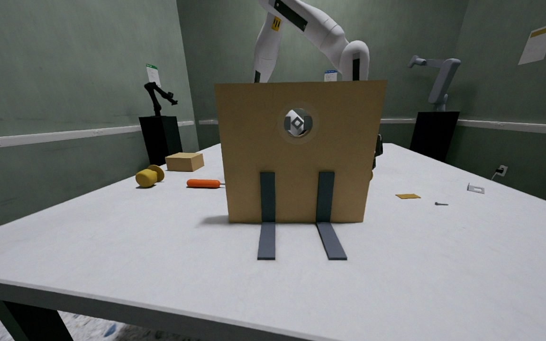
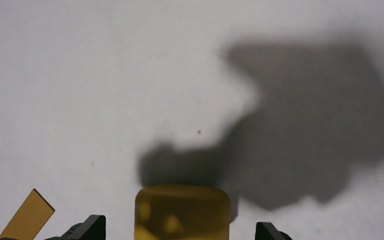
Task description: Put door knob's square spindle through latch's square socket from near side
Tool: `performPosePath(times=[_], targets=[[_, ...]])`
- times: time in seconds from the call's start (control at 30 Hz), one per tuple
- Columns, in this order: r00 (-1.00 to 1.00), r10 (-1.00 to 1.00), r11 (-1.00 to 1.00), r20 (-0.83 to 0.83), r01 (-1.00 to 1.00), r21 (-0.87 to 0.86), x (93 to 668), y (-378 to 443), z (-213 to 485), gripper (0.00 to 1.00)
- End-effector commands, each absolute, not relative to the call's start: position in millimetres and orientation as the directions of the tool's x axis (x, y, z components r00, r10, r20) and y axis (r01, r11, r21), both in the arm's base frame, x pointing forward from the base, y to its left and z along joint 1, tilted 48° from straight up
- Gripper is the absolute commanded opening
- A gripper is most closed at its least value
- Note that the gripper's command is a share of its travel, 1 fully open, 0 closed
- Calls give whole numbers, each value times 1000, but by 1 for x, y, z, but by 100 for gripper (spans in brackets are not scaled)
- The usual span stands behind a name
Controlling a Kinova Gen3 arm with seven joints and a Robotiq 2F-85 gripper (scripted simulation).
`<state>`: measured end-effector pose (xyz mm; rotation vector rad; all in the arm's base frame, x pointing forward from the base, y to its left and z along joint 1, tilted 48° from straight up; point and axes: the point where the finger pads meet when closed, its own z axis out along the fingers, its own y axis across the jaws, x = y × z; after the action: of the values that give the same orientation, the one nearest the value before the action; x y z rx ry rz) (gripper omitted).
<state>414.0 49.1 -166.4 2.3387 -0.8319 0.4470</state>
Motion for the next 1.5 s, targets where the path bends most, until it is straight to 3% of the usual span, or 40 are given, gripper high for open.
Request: performPosePath(times=[0.0, 1.0, 1.03, 1.47], targets=[[747, -451, -616, 489, -657, 435, 413, 48, -168, 90], [747, -451, -616, 489, -657, 435, 416, 33, -186, 90], [747, -451, -616, 489, -657, 435, 416, 33, -186, 63], [747, -451, -616, 489, -657, 435, 416, 33, -186, 63]])
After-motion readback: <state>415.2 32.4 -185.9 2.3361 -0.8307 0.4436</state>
